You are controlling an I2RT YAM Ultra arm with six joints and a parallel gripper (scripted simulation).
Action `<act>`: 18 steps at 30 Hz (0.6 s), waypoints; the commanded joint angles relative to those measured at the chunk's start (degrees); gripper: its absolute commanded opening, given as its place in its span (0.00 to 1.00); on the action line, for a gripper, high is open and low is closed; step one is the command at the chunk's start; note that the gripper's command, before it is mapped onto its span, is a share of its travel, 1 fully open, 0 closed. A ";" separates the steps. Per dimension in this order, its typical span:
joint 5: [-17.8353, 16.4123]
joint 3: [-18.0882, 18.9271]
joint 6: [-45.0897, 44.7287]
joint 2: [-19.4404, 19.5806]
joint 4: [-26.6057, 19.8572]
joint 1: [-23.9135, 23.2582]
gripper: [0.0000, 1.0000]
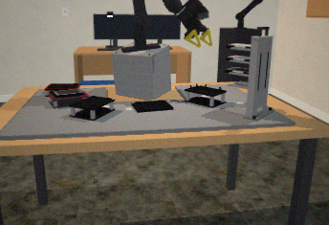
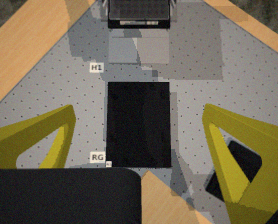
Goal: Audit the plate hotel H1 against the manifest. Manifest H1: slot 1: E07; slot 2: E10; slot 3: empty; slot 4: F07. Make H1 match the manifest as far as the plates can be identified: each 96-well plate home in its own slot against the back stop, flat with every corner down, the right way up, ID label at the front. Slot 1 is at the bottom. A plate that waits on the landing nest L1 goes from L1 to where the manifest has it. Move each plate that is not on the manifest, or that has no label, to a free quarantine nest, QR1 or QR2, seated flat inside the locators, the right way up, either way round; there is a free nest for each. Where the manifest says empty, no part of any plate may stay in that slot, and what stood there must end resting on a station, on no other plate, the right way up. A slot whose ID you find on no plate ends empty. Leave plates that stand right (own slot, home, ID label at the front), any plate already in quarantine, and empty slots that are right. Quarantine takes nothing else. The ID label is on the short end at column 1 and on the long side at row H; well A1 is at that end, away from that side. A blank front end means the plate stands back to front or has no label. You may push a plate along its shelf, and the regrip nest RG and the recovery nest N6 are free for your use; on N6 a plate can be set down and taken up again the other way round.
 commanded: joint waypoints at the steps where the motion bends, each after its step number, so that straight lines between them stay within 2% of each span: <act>1: 0.22 -1.39 0.33 1.43 2.73 -0.67 1.00; 3: -0.32 -2.21 -0.27 2.61 4.78 -0.89 1.00; 5: -0.32 -2.21 -0.27 2.61 4.78 -0.89 1.00; 16: -1.51 -5.60 -1.62 11.88 18.15 -2.49 1.00; 18: -1.31 -3.82 -1.62 10.67 18.17 -1.69 1.00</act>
